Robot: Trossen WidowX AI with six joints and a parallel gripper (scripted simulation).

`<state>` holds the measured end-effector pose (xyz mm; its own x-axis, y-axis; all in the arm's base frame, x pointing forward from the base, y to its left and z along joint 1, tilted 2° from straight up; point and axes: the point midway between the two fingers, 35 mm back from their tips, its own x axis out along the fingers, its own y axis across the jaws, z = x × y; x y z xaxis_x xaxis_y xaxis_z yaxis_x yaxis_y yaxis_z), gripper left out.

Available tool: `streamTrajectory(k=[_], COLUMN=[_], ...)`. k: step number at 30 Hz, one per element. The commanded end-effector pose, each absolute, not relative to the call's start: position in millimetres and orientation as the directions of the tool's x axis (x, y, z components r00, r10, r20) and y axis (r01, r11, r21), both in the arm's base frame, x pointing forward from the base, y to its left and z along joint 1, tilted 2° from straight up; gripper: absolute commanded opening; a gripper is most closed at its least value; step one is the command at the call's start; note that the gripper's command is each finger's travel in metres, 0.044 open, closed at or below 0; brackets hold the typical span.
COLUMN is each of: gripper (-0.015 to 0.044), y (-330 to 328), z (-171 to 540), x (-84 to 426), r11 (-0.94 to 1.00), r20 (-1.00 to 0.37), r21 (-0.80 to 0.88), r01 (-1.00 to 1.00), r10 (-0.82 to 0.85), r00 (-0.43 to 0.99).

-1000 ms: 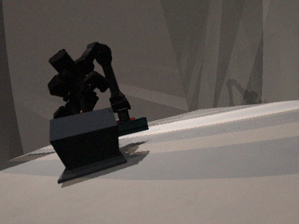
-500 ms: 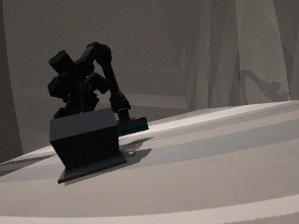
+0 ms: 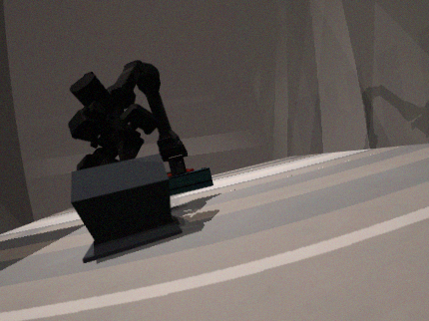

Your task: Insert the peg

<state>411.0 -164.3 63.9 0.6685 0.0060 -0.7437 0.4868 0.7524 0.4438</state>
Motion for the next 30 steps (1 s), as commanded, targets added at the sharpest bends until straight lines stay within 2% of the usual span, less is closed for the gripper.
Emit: streamTrajectory(k=[1, 10, 30], gripper=[0.0210, 0.0440, 0.0440], y=[-164, -165, -167], z=[64, 67, 92], x=[411, 409, 390], r11=[0.753, 0.752, 0.750], r20=[-0.744, -0.744, -0.747], r21=[0.443, 0.443, 0.442], r01=[0.487, 0.488, 0.493], r10=[0.005, 0.005, 0.003], r00=[0.668, 0.668, 0.665])
